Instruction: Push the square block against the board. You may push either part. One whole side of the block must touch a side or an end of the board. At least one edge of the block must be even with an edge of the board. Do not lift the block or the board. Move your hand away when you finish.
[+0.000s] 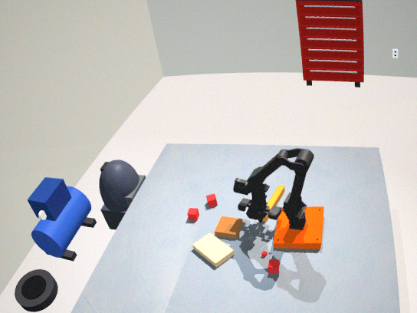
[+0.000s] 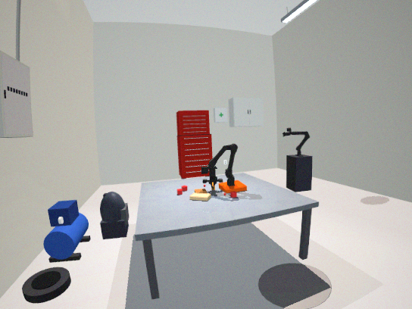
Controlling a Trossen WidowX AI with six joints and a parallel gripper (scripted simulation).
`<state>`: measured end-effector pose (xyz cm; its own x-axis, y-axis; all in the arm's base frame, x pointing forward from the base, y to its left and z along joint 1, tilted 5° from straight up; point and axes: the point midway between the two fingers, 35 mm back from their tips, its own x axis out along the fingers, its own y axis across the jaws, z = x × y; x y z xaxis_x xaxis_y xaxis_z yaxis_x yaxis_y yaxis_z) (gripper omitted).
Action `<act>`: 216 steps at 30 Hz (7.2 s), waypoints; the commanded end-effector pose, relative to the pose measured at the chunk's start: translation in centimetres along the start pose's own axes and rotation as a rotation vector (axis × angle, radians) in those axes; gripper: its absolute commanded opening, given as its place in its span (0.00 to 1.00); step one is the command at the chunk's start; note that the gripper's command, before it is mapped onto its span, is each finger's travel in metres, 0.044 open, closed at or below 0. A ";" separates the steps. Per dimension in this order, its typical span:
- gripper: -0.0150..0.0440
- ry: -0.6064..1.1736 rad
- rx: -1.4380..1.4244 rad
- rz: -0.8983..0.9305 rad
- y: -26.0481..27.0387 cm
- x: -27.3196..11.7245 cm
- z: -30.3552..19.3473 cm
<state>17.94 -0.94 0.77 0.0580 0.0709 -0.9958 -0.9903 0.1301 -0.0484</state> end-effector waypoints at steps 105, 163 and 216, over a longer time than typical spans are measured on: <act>0.25 -0.012 2.166 -0.004 -7.2 -5.8 1.7; 0.25 -0.010 2.949 0.001 -9.2 -0.1 3.6; 0.25 -0.011 2.949 0.011 -9.6 -0.2 10.3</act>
<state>28.59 8.13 2.33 0.0660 0.0711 -0.9953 0.9958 0.0582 0.0702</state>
